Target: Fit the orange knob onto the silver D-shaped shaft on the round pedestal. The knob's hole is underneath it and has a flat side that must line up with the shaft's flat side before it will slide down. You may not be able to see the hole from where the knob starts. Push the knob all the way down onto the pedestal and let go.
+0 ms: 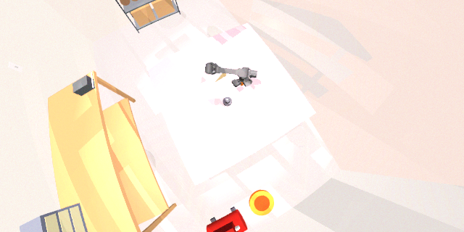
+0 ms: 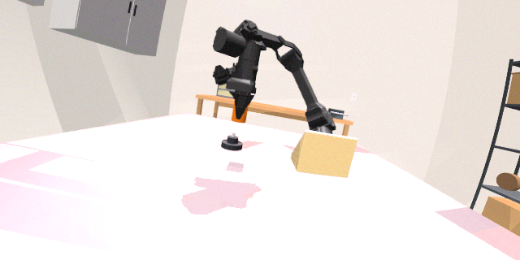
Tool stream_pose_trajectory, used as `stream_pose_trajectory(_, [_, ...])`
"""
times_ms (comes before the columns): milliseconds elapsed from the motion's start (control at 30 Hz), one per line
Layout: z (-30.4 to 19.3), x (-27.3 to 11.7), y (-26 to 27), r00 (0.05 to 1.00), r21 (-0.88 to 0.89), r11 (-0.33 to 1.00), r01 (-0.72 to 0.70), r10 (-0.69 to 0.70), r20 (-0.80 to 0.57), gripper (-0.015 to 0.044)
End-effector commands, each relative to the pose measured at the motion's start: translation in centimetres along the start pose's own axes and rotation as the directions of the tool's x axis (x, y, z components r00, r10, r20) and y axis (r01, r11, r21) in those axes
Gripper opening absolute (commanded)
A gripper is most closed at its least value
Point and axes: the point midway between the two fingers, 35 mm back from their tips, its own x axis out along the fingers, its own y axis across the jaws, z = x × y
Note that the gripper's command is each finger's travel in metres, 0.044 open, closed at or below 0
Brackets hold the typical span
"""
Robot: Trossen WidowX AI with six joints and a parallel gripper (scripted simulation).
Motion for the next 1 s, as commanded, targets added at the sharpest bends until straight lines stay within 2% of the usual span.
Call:
stream_pose_trajectory(0, [0.2,-0.4,-0.4,1.0,0.006,1.0,-0.006,0.006,-0.001,0.0])
stream_pose_trajectory(967, [3.1,2.2,-9.0,1.0,0.002,1.0,-0.02,0.02,0.004,0.0])
